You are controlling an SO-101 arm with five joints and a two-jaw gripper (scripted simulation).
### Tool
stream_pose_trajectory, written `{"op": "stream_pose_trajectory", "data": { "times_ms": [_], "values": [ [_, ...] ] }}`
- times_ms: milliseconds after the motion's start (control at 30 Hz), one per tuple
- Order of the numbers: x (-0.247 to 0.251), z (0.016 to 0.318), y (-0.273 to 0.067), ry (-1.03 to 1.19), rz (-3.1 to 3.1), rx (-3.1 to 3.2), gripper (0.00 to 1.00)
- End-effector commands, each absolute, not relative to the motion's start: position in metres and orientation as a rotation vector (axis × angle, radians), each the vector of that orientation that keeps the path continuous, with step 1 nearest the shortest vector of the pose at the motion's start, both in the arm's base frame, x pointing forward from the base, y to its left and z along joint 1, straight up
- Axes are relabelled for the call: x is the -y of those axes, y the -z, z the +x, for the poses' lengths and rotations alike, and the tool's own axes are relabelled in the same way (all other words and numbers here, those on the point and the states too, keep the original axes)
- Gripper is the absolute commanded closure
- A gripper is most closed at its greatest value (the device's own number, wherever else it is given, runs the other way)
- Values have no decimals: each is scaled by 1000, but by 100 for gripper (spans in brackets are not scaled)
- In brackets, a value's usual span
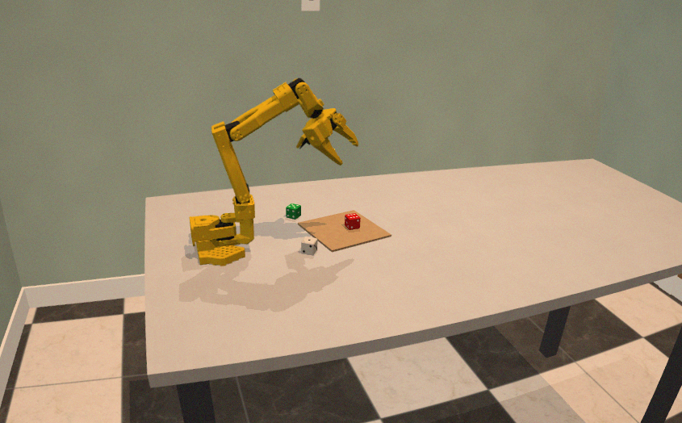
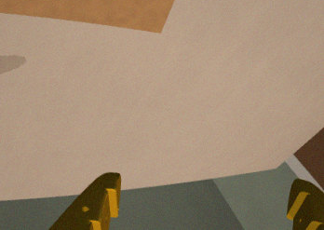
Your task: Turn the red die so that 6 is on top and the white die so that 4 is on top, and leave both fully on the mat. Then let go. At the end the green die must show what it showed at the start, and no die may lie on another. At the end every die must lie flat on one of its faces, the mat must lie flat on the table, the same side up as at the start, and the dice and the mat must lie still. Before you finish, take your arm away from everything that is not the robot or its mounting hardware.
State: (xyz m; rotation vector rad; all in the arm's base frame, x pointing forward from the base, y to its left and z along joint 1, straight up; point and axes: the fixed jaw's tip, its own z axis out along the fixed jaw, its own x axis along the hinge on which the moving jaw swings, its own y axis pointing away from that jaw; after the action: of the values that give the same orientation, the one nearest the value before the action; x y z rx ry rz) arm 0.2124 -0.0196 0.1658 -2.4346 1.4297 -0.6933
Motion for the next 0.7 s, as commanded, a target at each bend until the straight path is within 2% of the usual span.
{"op": "stream_pose_trajectory", "data": {
  "times_ms": [0, 667],
  "values": [
    [25, 210, -174, 814, -2531, -1234, 69],
    [41, 200, -165, 901, -3009, -377, 69]
  ]
}}
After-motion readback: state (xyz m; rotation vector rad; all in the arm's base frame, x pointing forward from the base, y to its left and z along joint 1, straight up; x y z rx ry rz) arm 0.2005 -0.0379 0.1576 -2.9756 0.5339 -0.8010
